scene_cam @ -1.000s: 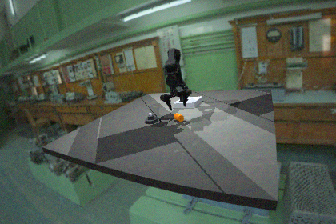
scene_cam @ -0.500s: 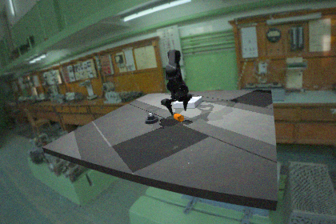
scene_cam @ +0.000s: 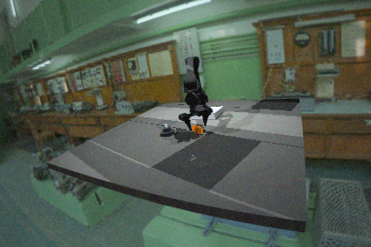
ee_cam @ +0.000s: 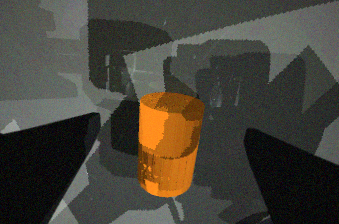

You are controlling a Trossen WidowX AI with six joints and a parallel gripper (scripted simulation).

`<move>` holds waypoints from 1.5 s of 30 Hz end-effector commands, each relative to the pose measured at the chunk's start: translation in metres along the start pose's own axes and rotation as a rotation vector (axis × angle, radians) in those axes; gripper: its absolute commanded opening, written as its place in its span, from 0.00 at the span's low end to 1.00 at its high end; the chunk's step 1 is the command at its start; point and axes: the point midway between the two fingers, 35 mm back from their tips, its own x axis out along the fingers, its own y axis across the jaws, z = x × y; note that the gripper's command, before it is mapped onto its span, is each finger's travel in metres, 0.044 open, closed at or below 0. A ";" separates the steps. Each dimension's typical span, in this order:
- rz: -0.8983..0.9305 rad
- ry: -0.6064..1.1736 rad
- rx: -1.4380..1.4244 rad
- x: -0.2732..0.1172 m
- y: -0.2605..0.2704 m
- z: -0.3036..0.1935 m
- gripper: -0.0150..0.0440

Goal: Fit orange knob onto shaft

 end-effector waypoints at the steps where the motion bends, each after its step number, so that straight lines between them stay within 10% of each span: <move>1: 0.003 0.009 -0.003 0.010 0.001 -0.002 1.00; 10: 0.003 0.009 -0.003 0.022 0.002 -0.002 1.00; 18: 0.003 0.009 -0.003 0.022 0.002 -0.002 0.66; 45: 0.004 -0.039 -0.001 0.019 0.002 -0.004 0.56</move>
